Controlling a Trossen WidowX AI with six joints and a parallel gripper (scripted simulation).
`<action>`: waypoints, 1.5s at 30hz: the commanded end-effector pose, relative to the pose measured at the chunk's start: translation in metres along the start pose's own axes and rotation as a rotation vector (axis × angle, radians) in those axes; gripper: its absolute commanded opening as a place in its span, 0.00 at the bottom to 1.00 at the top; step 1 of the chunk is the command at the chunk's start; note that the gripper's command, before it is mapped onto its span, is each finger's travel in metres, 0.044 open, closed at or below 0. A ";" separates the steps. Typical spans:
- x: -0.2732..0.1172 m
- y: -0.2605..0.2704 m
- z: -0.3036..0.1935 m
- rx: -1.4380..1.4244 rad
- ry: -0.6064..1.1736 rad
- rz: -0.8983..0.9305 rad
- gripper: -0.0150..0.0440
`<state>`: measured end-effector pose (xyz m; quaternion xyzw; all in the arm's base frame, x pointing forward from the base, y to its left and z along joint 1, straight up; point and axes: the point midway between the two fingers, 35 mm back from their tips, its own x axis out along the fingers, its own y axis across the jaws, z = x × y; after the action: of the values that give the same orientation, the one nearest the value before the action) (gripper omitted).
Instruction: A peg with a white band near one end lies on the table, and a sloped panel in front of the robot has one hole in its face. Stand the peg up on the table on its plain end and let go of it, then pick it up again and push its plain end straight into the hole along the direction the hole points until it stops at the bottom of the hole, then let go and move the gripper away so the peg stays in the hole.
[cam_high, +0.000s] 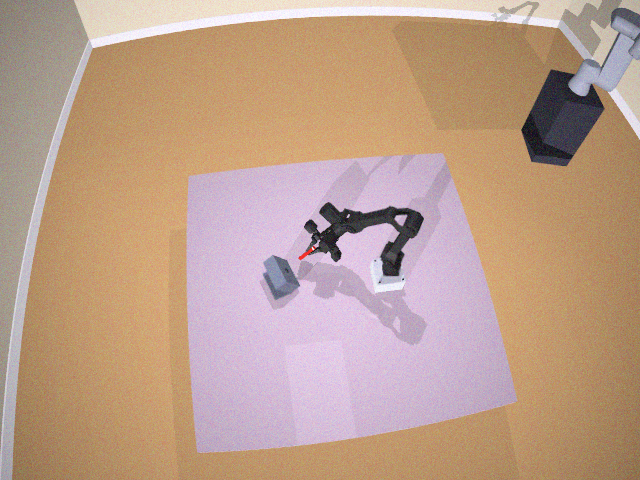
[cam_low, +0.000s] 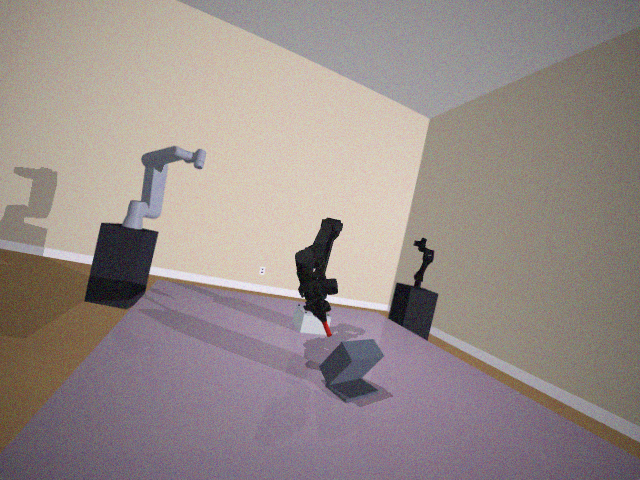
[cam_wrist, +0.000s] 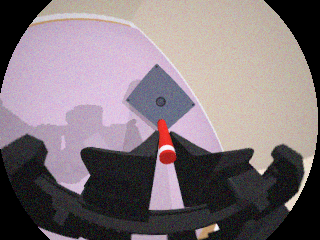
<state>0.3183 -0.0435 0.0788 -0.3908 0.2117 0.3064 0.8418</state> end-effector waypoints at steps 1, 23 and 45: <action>0.005 0.001 0.002 -0.006 -0.016 -0.003 0.25; 0.026 0.002 0.014 -0.071 -0.079 -0.039 0.25; 0.042 0.004 0.018 -0.080 -0.108 -0.052 0.25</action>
<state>0.3445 -0.0142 0.0641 -0.4134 0.1439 0.3140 0.8425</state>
